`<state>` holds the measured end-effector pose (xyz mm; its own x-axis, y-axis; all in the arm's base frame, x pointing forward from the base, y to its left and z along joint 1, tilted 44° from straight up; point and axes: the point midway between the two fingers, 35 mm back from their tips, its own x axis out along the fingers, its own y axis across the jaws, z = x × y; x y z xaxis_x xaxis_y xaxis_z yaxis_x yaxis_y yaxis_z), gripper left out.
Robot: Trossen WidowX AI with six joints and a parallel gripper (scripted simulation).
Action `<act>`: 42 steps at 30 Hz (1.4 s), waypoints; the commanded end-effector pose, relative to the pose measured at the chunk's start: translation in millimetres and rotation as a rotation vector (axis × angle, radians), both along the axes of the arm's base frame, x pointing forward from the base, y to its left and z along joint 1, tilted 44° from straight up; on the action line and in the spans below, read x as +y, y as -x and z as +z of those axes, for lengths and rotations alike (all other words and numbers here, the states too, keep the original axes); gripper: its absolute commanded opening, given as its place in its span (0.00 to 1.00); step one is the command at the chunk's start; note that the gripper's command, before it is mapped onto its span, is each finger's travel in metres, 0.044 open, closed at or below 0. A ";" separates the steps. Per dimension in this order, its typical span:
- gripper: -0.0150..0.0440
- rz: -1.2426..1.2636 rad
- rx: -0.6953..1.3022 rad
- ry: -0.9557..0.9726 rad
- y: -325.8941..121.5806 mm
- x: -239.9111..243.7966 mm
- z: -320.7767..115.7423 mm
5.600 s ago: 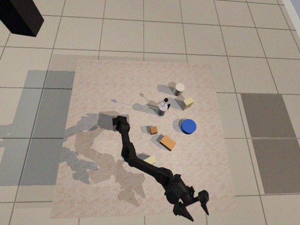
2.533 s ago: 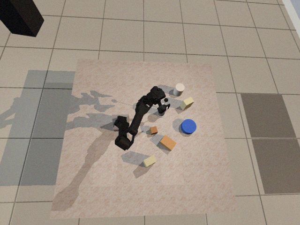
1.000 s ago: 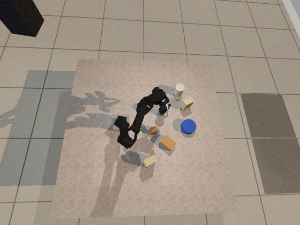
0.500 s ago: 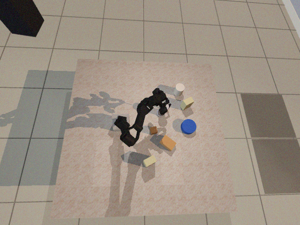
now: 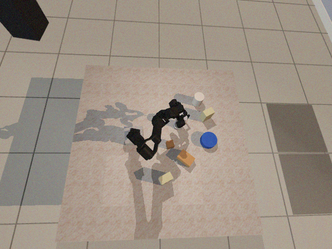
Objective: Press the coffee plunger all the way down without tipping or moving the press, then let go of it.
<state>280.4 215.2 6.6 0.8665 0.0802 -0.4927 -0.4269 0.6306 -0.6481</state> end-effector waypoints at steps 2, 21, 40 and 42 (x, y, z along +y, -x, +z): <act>0.45 -0.016 0.034 0.045 0.6 -19.4 -19.3; 0.45 -0.016 0.029 0.046 -11.3 -22.8 -29.1; 0.45 -0.016 0.029 0.046 -12.3 -20.7 -29.4; 0.45 -0.016 0.029 0.046 -12.3 -20.4 -29.2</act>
